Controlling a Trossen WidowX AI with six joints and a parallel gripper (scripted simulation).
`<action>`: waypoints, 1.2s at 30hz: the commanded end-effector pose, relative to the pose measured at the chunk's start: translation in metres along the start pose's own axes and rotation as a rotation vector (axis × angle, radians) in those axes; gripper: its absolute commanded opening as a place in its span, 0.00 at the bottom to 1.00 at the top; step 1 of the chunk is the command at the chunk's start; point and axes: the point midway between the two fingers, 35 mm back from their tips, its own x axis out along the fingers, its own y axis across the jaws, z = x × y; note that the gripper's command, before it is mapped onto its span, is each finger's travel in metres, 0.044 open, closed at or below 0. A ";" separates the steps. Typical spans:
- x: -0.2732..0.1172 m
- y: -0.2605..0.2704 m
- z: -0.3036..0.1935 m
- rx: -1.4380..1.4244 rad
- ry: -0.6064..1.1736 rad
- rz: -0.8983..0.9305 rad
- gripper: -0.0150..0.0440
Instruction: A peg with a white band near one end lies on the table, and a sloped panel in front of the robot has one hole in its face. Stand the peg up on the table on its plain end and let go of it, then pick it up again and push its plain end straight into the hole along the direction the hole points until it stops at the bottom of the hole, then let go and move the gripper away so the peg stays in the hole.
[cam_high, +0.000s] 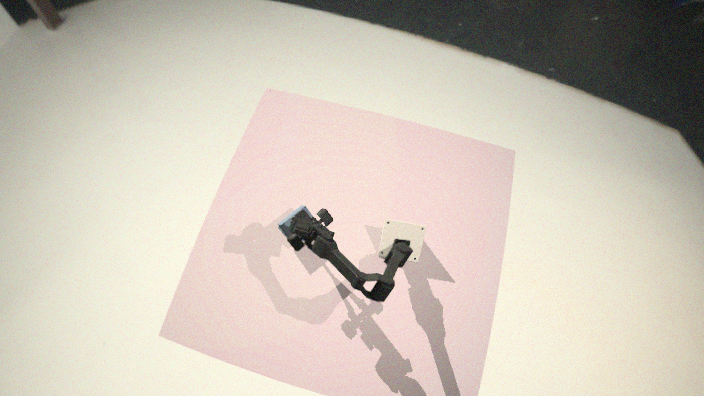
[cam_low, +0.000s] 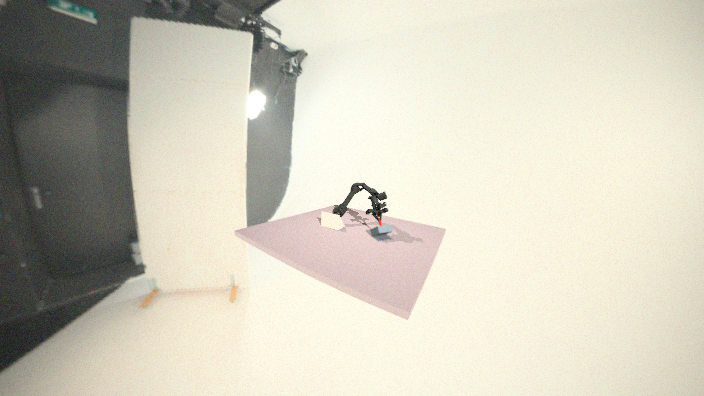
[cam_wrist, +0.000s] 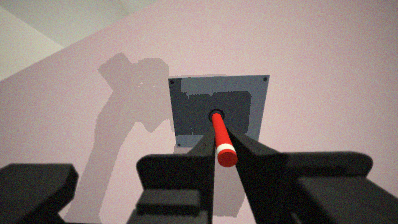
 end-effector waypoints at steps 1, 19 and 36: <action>0.003 -0.001 0.000 0.005 -0.001 -0.003 0.25; 0.014 -0.001 0.001 0.005 -0.001 -0.002 0.25; 0.024 -0.001 0.001 0.005 -0.001 -0.002 0.25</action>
